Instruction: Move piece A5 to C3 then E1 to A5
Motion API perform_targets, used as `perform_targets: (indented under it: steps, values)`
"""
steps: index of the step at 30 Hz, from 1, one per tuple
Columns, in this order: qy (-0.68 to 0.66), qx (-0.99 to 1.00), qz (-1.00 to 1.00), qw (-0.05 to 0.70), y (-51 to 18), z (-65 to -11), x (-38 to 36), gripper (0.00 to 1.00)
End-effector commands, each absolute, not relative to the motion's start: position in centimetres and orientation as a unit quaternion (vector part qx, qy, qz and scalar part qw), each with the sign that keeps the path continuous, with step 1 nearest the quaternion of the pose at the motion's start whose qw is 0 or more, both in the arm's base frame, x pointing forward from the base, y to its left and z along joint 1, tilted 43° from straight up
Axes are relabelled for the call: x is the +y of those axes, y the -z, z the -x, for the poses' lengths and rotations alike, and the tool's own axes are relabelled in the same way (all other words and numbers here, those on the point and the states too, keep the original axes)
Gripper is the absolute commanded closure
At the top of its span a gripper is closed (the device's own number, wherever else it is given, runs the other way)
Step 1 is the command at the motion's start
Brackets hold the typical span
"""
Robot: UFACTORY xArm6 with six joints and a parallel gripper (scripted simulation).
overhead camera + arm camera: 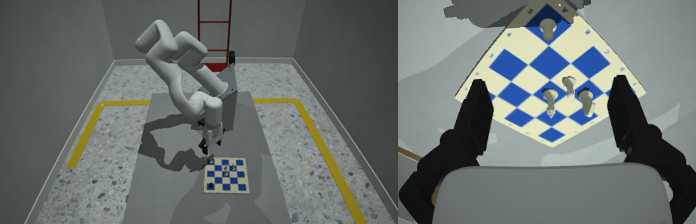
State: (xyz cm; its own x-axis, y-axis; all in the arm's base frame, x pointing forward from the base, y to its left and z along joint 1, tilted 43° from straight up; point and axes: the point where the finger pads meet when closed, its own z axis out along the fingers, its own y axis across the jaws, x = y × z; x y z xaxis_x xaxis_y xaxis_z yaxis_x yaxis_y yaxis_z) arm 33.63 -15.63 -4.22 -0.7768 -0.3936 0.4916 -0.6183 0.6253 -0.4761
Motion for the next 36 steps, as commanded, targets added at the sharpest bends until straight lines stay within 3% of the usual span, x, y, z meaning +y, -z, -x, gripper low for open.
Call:
perform_targets:
  steps: [1,36]
  values:
    - [-0.325,-0.885,-0.286,0.171,4.2,-33.8,-15.6,0.00]
    - [-0.325,-0.885,-0.286,0.171,-1.4,-34.7,-10.4,0.00]
